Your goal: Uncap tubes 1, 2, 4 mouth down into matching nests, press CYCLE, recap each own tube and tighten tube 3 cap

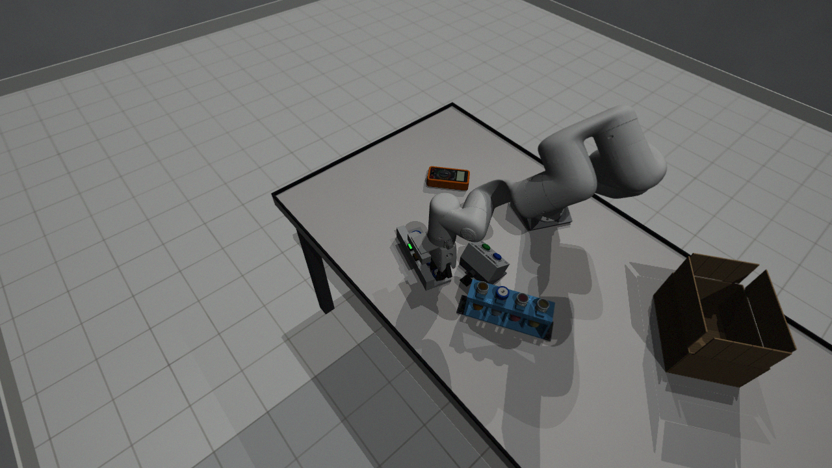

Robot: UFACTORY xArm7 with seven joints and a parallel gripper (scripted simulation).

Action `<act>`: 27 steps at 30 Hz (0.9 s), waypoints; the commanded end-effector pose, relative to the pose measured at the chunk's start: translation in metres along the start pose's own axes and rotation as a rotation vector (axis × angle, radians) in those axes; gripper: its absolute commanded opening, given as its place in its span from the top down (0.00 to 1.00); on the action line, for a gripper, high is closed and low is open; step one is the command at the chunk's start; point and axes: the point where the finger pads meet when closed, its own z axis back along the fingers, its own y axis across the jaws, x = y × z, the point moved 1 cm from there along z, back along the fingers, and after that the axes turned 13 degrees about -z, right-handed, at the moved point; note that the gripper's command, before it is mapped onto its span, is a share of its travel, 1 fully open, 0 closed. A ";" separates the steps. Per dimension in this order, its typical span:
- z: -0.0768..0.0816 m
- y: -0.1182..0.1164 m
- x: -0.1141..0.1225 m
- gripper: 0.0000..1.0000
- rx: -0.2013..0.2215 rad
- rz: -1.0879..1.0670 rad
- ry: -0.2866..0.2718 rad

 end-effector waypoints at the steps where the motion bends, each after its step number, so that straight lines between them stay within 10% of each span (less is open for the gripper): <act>1: 0.001 0.000 -0.001 1.00 -0.001 -0.001 0.004; 12: 0.001 0.000 -0.001 1.00 -0.001 -0.001 0.004; 27: 0.076 0.000 -0.001 1.00 -0.001 0.000 0.004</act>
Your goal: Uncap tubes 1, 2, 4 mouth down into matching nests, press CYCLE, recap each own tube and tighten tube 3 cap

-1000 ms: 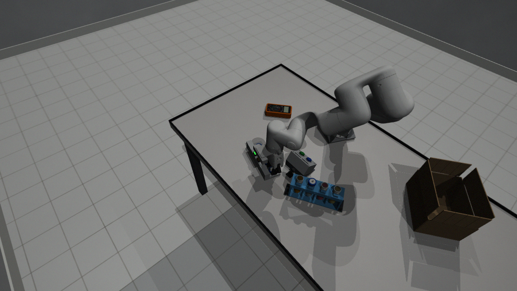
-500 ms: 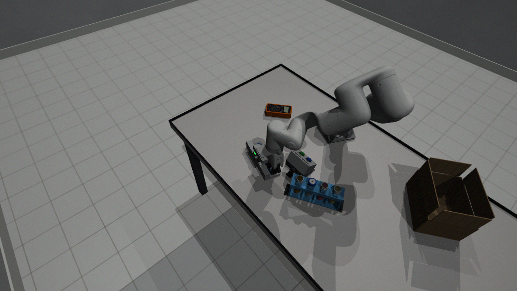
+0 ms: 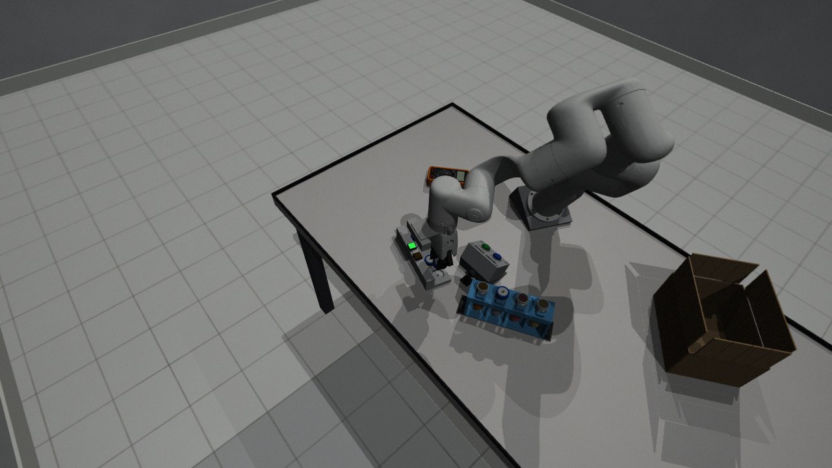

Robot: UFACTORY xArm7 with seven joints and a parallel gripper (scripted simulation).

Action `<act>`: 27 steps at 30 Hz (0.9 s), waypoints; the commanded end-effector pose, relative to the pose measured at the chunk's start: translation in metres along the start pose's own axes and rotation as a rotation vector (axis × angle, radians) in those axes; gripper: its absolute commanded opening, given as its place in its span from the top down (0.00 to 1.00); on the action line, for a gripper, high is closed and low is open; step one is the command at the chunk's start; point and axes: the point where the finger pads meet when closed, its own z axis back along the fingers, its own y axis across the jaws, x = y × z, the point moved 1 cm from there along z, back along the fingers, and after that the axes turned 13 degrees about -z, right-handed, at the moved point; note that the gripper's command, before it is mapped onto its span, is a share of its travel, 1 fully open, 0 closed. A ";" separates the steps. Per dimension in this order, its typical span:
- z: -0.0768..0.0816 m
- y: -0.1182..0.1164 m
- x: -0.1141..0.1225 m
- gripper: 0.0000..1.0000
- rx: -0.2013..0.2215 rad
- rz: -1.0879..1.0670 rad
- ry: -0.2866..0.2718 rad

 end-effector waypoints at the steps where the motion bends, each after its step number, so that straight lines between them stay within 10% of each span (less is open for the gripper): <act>1: 0.023 -0.001 0.000 1.00 0.008 -0.002 0.005; 15: 0.087 -0.002 0.000 1.00 0.008 -0.002 0.005; 27: 0.087 -0.038 0.038 1.00 0.007 -0.160 0.006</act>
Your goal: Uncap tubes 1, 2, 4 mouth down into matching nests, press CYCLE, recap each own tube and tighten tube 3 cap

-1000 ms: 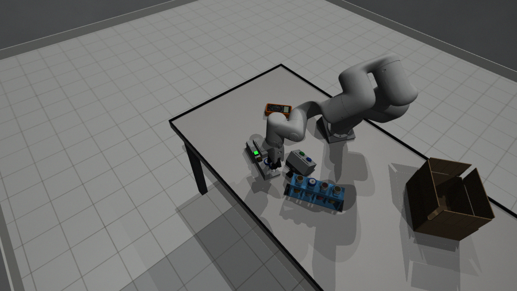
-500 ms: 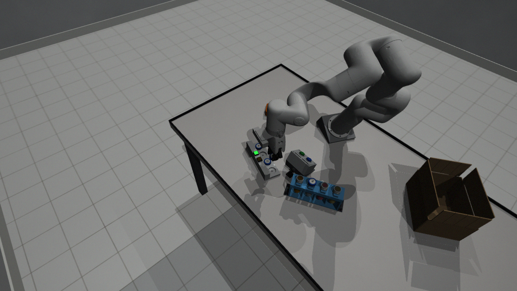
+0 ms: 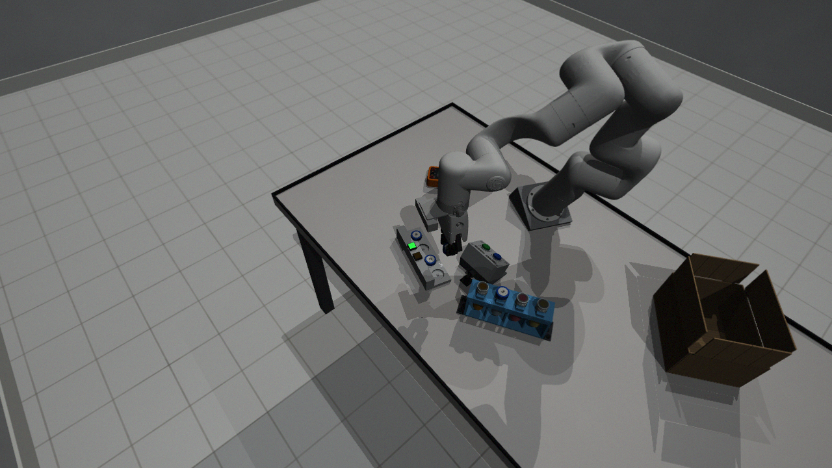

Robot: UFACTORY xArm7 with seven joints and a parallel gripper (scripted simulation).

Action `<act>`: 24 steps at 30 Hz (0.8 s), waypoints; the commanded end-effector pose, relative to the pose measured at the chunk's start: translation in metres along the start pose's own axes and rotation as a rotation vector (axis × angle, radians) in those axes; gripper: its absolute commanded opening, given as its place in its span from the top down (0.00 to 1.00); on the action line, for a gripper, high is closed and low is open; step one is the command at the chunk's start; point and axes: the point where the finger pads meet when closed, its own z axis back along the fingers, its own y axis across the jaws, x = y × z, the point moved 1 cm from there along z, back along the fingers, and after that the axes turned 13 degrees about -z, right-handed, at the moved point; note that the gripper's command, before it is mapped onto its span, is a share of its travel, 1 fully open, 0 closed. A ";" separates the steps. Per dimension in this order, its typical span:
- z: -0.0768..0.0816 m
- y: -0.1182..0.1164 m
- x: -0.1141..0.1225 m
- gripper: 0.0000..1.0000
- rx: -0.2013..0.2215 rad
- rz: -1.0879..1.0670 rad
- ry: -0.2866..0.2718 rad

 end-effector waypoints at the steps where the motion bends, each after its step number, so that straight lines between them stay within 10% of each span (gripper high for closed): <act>1: 0.002 -0.021 0.027 1.00 0.012 -0.046 0.026; 24: -0.002 -0.114 0.151 1.00 0.011 -0.046 0.025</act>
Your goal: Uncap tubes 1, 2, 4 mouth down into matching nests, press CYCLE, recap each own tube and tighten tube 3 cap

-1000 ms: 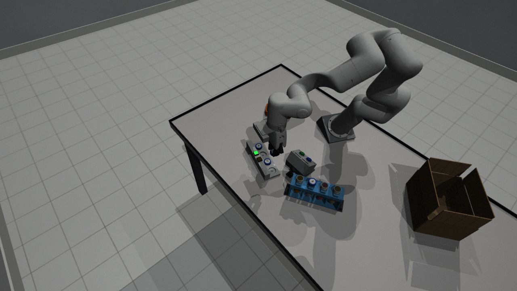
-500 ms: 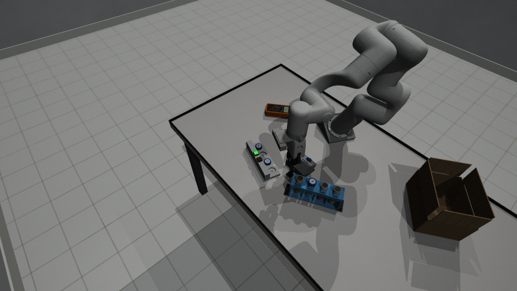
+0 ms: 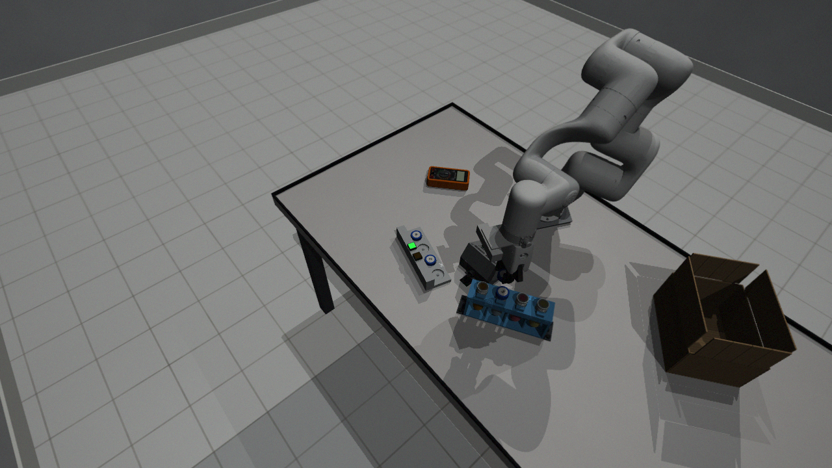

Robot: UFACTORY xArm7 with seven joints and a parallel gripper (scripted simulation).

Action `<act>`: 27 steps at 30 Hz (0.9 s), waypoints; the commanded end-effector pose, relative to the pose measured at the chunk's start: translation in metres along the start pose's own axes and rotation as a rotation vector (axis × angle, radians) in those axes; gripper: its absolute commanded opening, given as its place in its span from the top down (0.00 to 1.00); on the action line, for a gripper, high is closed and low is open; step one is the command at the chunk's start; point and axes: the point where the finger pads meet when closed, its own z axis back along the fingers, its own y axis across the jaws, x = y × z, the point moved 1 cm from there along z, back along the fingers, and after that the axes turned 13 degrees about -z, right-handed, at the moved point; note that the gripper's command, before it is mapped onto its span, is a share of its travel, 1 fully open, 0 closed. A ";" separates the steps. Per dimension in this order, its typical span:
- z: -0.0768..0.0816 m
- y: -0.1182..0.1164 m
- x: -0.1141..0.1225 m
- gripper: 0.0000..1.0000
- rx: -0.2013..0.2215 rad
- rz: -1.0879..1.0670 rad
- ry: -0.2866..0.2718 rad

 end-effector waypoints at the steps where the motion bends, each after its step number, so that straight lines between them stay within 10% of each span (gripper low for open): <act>1: 0.002 -0.017 0.022 1.00 -0.003 -0.003 0.007; 13: 0.002 -0.066 0.093 1.00 -0.003 -0.003 0.006; 27: -0.013 -0.067 0.094 1.00 -0.003 -0.003 0.006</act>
